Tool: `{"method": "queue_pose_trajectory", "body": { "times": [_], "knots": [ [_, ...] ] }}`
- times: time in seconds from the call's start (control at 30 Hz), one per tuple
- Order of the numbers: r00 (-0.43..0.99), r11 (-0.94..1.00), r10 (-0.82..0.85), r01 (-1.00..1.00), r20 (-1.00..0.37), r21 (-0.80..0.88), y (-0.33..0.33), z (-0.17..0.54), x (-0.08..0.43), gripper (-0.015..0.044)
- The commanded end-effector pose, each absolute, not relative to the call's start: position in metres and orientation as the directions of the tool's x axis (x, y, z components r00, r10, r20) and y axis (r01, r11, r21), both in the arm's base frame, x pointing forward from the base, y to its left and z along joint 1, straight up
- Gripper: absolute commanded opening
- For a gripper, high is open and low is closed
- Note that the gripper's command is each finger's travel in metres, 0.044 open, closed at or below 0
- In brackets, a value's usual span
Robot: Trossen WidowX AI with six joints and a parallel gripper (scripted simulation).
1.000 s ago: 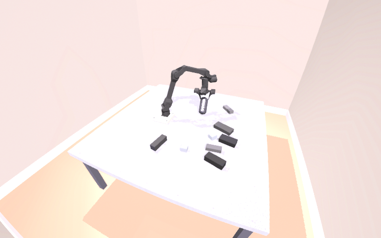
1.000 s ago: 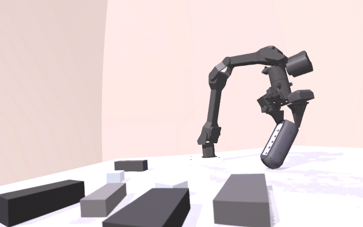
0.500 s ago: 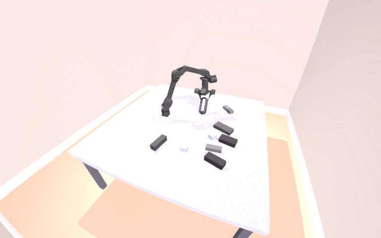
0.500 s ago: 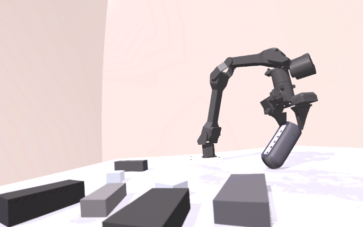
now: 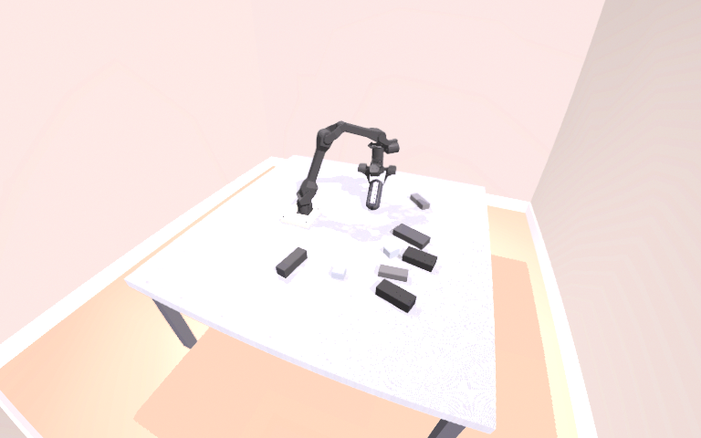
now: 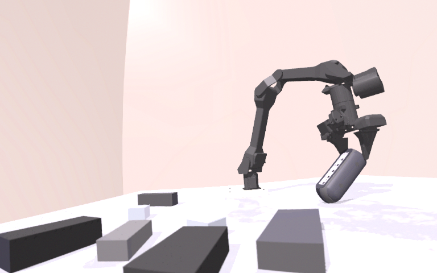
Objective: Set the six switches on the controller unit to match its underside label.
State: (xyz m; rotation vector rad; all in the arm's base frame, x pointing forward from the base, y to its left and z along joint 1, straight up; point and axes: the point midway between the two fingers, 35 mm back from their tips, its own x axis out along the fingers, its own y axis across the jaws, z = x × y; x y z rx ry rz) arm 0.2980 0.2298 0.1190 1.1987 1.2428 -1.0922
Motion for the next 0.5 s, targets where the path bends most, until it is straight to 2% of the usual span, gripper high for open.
{"method": "queue_pose_trajectory", "body": {
  "times": [0.0,0.47],
  "knots": [
    [0.028,0.071,0.019,0.997,-0.999,0.029,0.2266,0.1089,0.2984,0.0338],
    [0.028,0.071,0.020,0.997,-0.999,0.029,0.2338,0.1004,0.2981,0.0338]
  ]
}}
